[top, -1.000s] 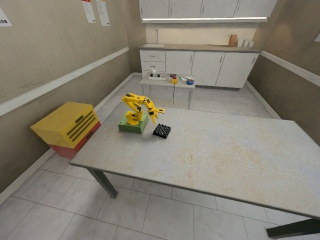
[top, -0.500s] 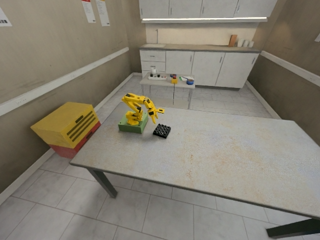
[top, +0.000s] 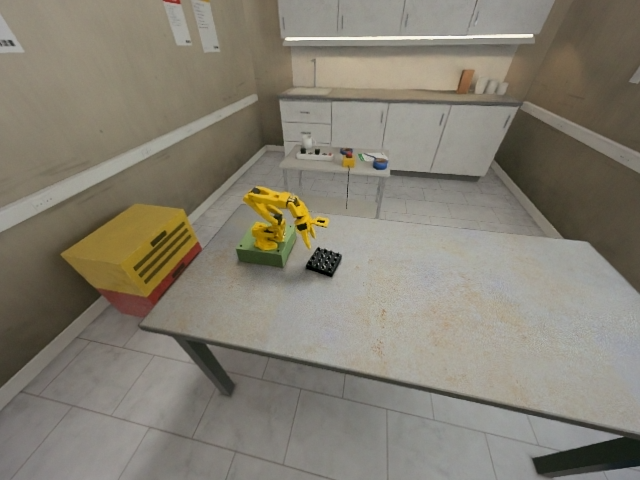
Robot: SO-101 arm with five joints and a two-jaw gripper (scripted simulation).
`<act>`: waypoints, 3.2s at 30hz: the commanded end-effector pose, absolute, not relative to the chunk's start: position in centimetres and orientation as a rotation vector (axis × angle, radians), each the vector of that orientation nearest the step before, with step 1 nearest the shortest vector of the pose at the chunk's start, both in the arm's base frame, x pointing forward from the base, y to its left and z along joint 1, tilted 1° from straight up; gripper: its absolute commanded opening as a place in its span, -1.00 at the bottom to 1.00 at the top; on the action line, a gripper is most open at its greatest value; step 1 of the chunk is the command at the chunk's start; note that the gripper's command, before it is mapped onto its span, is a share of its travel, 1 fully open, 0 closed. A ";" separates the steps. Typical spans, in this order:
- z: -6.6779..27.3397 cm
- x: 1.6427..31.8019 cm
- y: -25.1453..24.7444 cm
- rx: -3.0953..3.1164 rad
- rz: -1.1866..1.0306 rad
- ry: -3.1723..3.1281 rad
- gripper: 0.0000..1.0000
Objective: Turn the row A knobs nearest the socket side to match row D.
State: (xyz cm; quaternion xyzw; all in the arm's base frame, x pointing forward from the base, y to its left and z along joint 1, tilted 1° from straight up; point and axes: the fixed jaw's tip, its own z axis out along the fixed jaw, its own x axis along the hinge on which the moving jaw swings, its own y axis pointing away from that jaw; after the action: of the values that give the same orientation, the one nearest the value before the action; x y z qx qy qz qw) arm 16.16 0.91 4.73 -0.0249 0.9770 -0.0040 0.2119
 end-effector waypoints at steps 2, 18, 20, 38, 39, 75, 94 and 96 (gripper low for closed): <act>4.6 15.9 0.8 -0.047 -0.010 2.720 -0.20; 4.6 15.9 0.8 -0.047 -0.010 2.720 -0.20; 4.6 15.9 0.8 -0.047 -0.010 2.720 -0.20; 4.6 15.9 0.8 -0.047 -0.010 2.720 -0.20; 4.6 15.9 0.8 -0.047 -0.010 2.720 -0.20; 4.7 21.7 0.8 -0.047 -0.010 2.720 -0.20; 4.7 21.9 0.7 -0.038 -0.009 2.720 -0.20; 4.7 21.9 0.7 -0.036 -0.009 2.720 -0.20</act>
State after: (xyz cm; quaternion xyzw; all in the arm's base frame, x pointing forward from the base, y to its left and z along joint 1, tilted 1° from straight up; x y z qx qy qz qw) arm 21.61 0.91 4.67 -0.0219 0.9783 -0.0036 0.2060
